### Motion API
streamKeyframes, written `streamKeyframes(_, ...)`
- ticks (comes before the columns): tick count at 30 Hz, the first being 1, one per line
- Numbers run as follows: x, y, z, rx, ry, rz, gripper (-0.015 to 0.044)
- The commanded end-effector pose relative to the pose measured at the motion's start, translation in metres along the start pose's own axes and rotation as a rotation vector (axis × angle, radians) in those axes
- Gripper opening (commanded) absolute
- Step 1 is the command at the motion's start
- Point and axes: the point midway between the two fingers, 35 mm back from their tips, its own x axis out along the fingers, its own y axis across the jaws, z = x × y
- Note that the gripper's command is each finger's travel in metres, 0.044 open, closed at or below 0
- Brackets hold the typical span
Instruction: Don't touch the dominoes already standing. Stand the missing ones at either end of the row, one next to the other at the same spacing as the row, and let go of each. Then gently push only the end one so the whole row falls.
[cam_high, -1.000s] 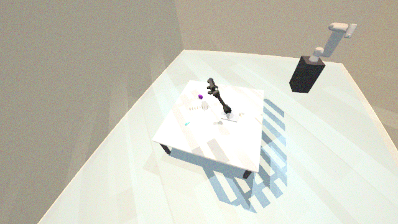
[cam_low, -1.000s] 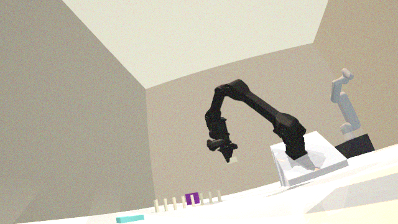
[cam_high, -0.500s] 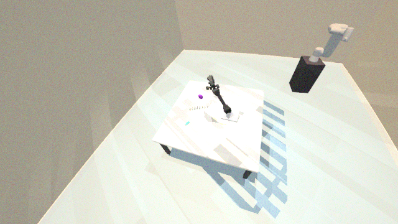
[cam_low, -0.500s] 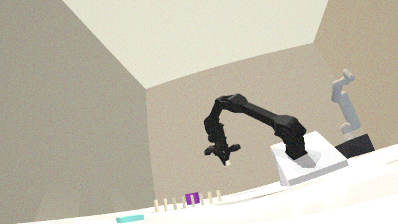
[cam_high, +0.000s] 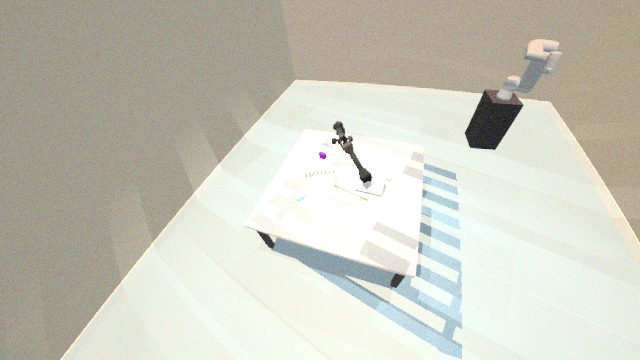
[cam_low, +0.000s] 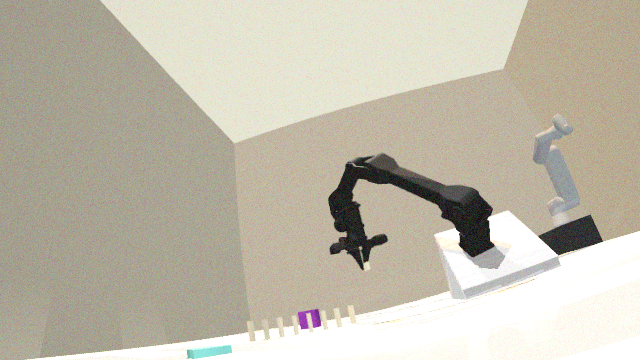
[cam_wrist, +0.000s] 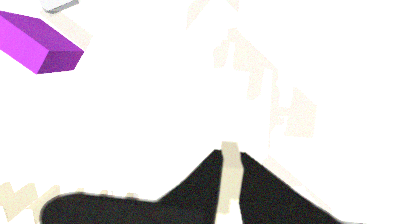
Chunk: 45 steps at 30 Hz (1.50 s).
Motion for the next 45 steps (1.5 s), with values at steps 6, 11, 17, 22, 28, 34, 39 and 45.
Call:
streamKeyframes(6,0.020,-0.002,0.012,-0.016,-0.103,-0.071,0.0023)
streamKeyframes(11,0.029,-0.003,0.019,-0.025,-0.165,-0.104,0.0023)
streamKeyframes(17,0.039,-0.004,0.026,-0.034,-0.242,-0.138,0.0023)
streamKeyframes(22,0.046,-0.004,0.031,-0.039,-0.308,-0.163,0.0023)
streamKeyframes(28,0.054,-0.005,0.035,-0.049,-0.388,-0.189,0.0023)
streamKeyframes(34,0.060,-0.005,0.039,-0.055,-0.470,-0.209,0.0023)
streamKeyframes(39,0.063,-0.004,0.041,-0.056,-0.540,-0.221,0.0023)
streamKeyframes(45,0.067,-0.003,0.041,-0.055,-0.626,-0.230,0.0023)
